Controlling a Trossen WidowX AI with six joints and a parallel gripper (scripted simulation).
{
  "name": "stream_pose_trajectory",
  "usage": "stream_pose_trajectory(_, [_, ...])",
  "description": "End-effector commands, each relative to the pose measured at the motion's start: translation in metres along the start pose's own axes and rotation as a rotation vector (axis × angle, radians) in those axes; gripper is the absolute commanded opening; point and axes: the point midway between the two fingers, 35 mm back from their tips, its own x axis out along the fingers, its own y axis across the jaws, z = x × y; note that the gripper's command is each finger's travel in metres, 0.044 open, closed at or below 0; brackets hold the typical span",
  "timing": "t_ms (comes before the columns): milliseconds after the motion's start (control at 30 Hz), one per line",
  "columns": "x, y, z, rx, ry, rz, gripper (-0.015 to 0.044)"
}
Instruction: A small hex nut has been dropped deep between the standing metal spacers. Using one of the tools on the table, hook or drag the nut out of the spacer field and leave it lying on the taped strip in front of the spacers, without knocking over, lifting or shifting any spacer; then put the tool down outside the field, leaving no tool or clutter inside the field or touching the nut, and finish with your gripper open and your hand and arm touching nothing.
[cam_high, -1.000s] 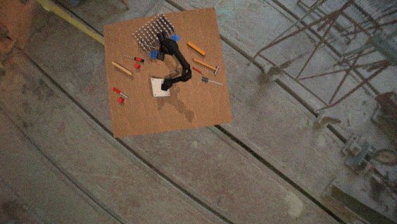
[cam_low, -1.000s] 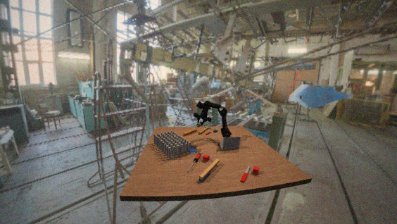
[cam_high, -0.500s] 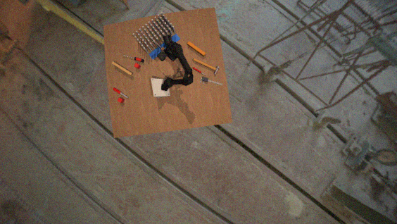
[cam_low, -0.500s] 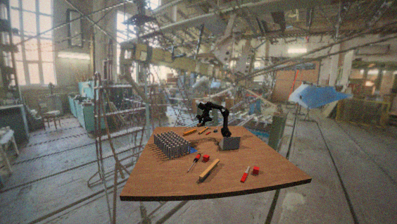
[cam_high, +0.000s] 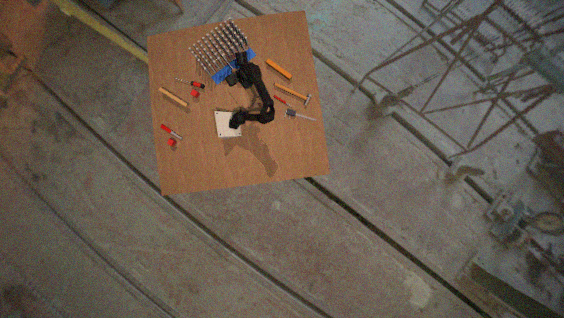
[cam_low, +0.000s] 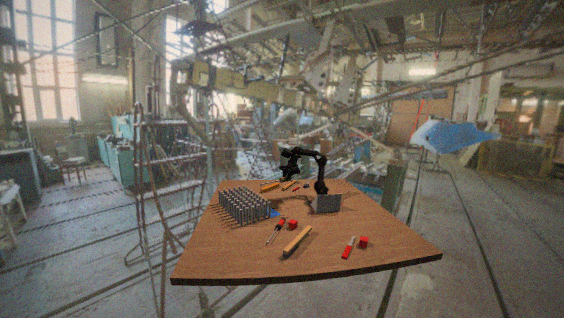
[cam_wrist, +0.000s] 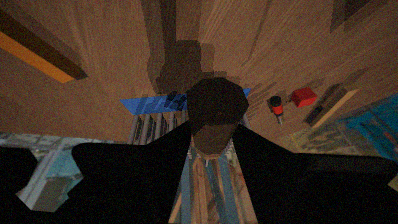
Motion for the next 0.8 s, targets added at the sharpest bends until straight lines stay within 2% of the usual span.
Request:
stream_pose_trajectory(0, [0.015, 0.002, 0.006, 0.001, 0.003, -0.011, 0.0])
stream_pose_trajectory(767, [0.106, 0.02, 0.07, 0.0, 0.011, 0.003, 0.0])
